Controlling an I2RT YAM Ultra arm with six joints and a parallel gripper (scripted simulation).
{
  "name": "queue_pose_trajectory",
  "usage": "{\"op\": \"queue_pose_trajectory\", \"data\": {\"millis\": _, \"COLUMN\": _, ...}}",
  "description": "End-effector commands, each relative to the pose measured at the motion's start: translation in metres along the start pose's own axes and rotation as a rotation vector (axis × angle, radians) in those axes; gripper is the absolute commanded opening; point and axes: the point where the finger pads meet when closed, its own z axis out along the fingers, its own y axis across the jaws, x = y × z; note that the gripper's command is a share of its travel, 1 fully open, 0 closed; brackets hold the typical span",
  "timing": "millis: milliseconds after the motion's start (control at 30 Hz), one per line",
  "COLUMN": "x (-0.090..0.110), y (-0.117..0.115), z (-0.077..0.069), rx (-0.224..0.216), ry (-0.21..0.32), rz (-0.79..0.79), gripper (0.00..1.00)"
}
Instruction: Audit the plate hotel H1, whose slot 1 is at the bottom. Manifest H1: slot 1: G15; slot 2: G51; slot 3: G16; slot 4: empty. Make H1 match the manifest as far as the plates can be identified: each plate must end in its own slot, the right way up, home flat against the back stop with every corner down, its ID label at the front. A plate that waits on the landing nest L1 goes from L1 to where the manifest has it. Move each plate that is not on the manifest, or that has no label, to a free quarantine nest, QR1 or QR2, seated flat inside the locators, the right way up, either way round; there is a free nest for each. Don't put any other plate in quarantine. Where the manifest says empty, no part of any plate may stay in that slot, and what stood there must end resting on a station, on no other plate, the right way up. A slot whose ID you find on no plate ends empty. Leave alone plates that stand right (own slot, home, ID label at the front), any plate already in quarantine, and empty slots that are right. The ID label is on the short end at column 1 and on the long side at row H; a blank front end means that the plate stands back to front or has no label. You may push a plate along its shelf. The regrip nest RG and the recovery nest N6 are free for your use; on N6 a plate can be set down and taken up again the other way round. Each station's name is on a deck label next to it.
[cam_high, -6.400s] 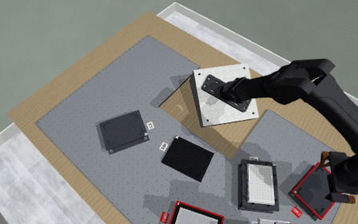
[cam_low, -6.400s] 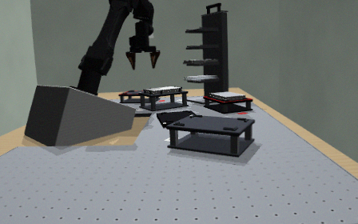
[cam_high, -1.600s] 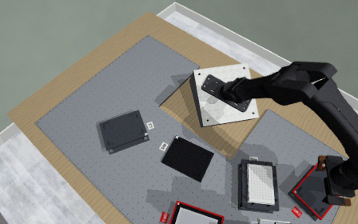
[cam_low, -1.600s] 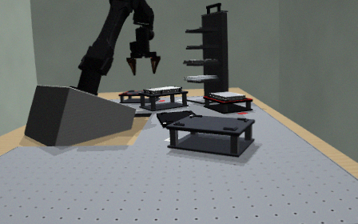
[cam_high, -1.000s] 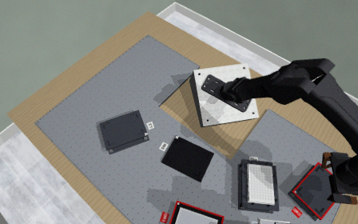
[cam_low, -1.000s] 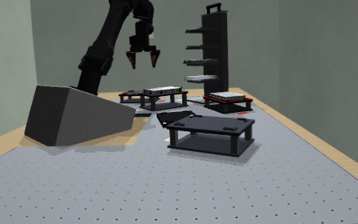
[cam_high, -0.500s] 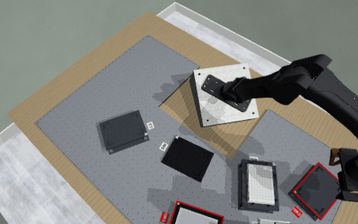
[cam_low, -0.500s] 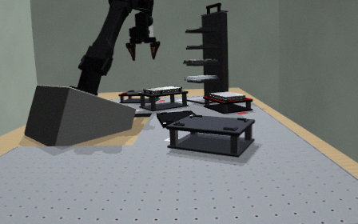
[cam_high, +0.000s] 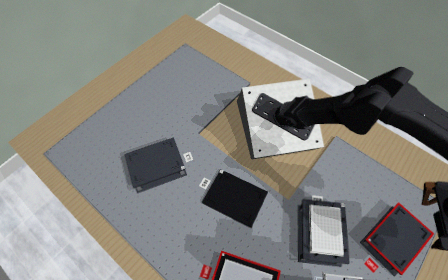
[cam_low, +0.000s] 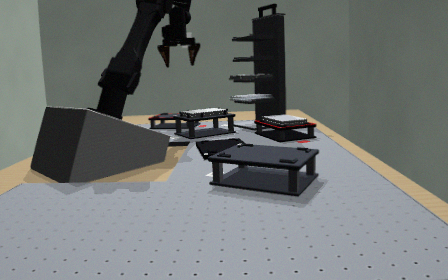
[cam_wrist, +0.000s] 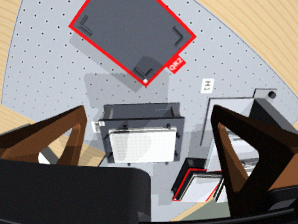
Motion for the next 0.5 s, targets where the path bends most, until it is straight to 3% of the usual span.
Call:
{"op": "queue_pose_trajectory", "data": {"millis": 0, "x": 0.0100, "y": 0.0084, "z": -0.0102, "rx": -0.033, "ry": 0.038, "rz": -0.011, "gripper": 1.00}}
{"op": "queue_pose_trajectory", "data": {"millis": 133, "x": 0.0097, "y": 0.0080, "z": -0.0191, "rx": -0.033, "ry": 0.038, "rz": -0.011, "gripper": 1.00}}
{"op": "queue_pose_trajectory", "data": {"millis": 467, "x": 0.0097, "y": 0.0080, "z": -0.0191, "rx": -0.033, "ry": 0.038, "rz": -0.011, "gripper": 1.00}}
